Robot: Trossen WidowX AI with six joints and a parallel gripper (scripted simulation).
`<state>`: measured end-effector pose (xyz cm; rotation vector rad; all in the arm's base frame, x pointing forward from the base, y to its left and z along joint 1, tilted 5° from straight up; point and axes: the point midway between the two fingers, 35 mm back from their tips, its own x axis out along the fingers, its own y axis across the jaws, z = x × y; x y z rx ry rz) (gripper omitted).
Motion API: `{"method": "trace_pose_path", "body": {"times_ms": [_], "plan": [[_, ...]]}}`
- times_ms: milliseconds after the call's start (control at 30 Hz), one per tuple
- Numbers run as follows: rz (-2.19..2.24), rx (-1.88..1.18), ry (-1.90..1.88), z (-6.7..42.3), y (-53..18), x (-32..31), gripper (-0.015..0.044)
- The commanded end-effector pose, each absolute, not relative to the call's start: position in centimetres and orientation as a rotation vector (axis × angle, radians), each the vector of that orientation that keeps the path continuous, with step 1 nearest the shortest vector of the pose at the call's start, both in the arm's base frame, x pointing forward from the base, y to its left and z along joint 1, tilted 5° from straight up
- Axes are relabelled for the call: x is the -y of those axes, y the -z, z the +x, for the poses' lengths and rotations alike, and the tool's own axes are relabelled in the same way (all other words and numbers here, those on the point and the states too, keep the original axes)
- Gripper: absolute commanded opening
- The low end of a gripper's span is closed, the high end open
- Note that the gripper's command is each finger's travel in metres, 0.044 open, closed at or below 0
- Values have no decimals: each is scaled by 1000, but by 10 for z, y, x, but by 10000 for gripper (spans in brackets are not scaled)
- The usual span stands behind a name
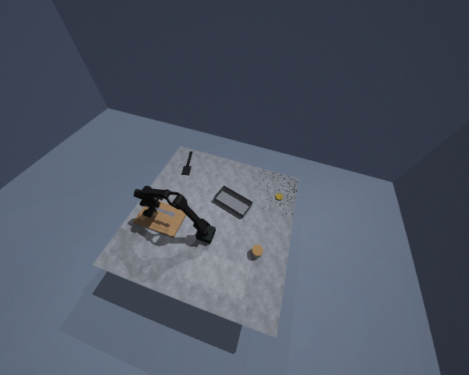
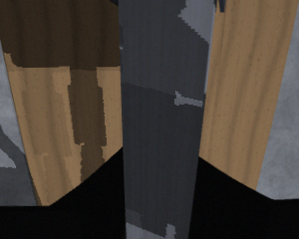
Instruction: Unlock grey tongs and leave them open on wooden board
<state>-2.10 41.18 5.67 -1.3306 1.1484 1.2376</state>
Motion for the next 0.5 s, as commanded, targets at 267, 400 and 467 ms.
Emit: {"method": "trace_pose_path", "body": {"times_ms": [267, 400, 467], "plan": [[-1255, -1089, -1284, -19, -57, -417, -150], [-1198, -1042, -1318, -19, -59, -421, -150], [-1170, -1018, -1335, -19, -60, -422, -150]]}}
